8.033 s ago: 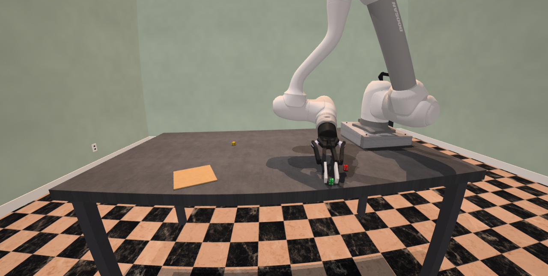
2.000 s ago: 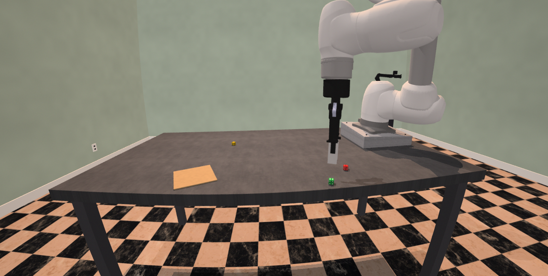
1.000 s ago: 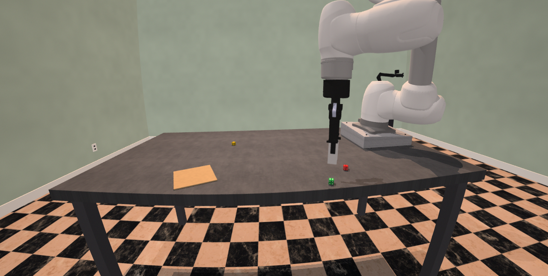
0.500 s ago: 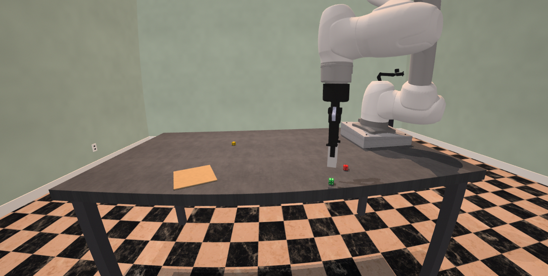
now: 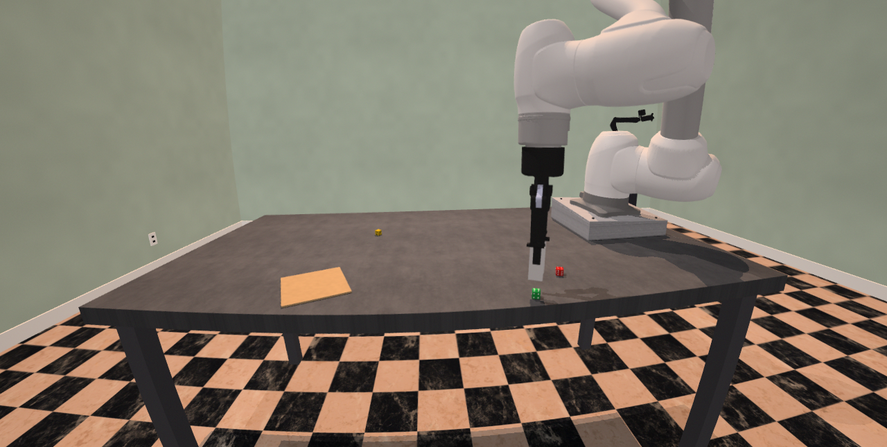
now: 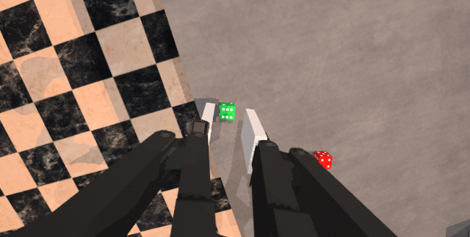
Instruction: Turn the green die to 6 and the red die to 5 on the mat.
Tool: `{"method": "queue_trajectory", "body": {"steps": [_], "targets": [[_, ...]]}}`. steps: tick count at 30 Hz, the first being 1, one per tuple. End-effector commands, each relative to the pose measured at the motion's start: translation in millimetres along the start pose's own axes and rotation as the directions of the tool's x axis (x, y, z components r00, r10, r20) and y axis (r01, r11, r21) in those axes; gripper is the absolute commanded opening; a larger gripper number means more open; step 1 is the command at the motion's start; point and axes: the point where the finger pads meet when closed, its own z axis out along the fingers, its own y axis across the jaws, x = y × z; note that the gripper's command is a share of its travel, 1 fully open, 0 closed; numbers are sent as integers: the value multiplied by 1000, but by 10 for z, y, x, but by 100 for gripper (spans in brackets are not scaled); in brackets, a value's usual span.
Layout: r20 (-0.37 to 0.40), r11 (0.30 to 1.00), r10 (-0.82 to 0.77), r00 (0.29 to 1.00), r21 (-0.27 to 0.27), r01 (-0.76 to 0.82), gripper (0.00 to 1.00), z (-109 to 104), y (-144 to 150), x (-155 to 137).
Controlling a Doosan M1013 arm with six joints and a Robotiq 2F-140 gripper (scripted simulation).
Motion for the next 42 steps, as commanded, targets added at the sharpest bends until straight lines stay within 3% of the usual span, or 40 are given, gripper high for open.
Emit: {"method": "queue_trajectory", "body": {"steps": [1,18,42], "targets": [[5,1000,-1,1000,2,1,27,86,1,-24],[5,1000,-1,1000,2,1,27,222,2,-22],[5,1000,-1,1000,2,1,27,232,2,-22]]}}
